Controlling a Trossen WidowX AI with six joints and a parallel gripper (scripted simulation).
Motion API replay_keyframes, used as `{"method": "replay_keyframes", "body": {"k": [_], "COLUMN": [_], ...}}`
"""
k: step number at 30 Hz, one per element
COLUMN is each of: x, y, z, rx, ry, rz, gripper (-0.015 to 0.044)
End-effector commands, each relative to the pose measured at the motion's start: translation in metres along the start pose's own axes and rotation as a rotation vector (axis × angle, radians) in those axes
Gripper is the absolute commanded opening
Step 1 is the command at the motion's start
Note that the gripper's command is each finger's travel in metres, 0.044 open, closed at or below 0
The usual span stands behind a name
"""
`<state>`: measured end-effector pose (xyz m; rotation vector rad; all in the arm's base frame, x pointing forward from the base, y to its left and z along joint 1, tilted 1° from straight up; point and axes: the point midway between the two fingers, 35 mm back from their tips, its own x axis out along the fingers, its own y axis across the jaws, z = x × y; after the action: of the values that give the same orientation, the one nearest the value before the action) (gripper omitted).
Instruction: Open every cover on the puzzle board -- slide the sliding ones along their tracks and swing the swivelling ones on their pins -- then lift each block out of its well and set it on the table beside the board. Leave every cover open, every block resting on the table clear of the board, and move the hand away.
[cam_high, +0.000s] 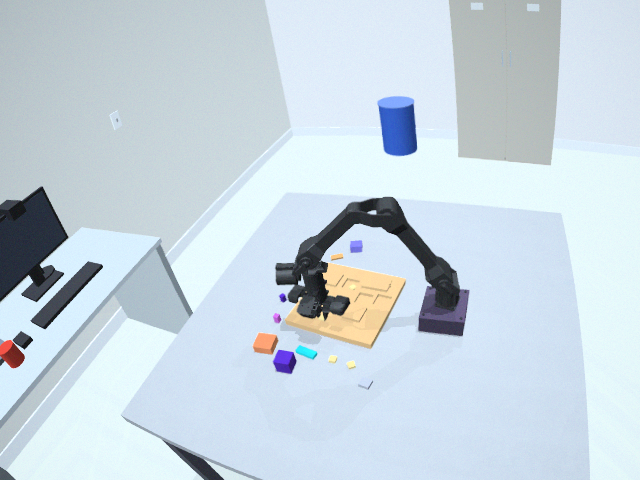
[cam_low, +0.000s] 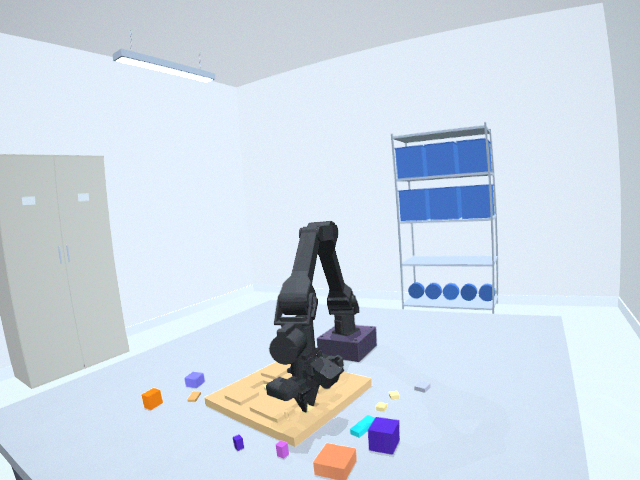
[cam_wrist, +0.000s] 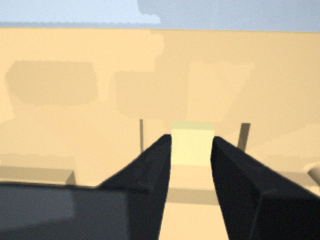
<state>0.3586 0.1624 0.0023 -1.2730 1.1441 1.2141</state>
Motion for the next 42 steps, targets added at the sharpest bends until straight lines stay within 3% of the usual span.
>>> {"method": "replay_keyframes", "body": {"k": [1,42], "x": [-0.001,-0.053], "y": [0.0,0.0], "z": [0.0,-0.001], "rx": [0.0,0.003], "ry": [0.0,-0.001], "rz": [-0.001,0.004], "gripper": [0.008,0.008]}}
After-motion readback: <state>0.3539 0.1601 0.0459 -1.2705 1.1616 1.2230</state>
